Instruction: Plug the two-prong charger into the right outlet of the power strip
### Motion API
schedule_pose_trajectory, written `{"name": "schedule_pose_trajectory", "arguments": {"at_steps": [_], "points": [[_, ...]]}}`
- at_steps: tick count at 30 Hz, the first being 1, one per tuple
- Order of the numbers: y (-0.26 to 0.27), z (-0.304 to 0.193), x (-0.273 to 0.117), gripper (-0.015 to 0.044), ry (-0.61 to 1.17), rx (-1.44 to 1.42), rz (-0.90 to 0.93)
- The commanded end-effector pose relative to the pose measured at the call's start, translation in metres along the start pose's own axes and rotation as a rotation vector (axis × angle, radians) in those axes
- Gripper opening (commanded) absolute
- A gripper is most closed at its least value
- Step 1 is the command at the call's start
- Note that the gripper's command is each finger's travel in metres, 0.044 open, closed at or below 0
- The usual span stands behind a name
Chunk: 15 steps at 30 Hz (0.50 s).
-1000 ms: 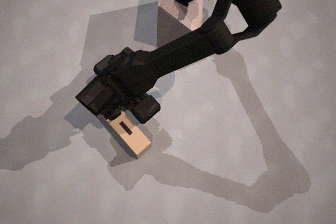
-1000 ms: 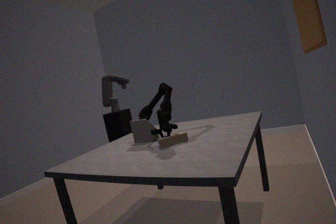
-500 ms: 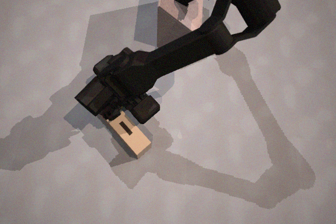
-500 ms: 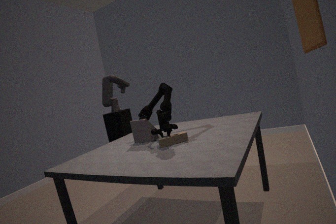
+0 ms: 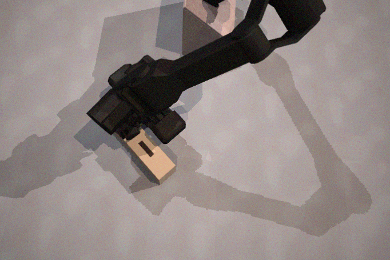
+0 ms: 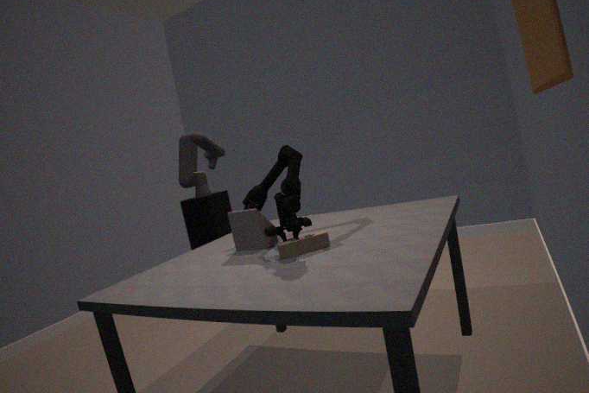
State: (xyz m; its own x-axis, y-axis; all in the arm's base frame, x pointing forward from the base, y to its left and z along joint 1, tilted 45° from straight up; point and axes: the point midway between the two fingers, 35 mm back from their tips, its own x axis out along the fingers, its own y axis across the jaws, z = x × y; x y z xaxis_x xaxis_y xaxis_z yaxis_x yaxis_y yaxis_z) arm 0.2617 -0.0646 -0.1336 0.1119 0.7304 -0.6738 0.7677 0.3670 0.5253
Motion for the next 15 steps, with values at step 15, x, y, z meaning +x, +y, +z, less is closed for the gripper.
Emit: {"name": "schedule_pose_trajectory", "arguments": {"at_steps": [15], "points": [[0.0006, 0.0029, -0.0014, 0.0, -0.003, -0.004, -0.003]]}}
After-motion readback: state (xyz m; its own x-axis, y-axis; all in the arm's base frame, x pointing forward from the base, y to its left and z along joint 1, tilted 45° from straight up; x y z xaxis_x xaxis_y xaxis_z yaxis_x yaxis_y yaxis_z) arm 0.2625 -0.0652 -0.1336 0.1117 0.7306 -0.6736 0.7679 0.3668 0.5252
